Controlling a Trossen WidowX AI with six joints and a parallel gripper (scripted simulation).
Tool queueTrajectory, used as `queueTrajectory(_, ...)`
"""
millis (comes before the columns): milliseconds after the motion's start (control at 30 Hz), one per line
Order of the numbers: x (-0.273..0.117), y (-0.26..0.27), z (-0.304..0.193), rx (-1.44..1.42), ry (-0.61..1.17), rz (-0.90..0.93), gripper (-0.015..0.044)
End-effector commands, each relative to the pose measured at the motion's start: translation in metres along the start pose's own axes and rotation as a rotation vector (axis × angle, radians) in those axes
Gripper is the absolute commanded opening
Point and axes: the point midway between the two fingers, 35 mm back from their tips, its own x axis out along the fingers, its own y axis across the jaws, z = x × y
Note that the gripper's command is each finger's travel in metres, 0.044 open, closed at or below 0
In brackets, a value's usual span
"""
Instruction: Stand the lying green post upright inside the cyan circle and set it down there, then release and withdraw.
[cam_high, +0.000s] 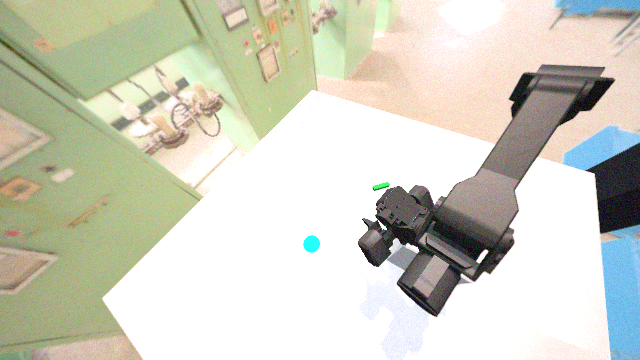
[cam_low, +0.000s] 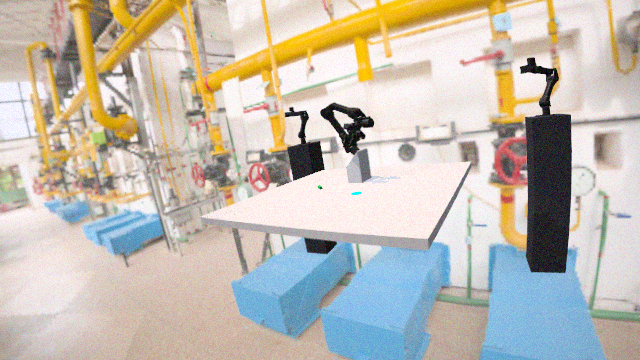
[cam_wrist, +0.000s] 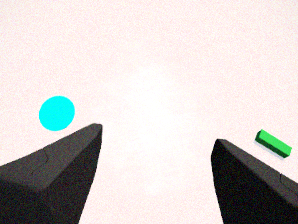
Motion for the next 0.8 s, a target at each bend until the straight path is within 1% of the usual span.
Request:
queueTrajectory(0,0.011,-0.003,0.005,-0.083,0.085,-0.022,0.0233)
queueTrajectory(367,0.048,-0.024,0.015,-0.338,0.318,-0.034,0.0233)
queueTrajectory(767,0.089,-0.058,0.022,-0.580,0.531,0.051,0.0233)
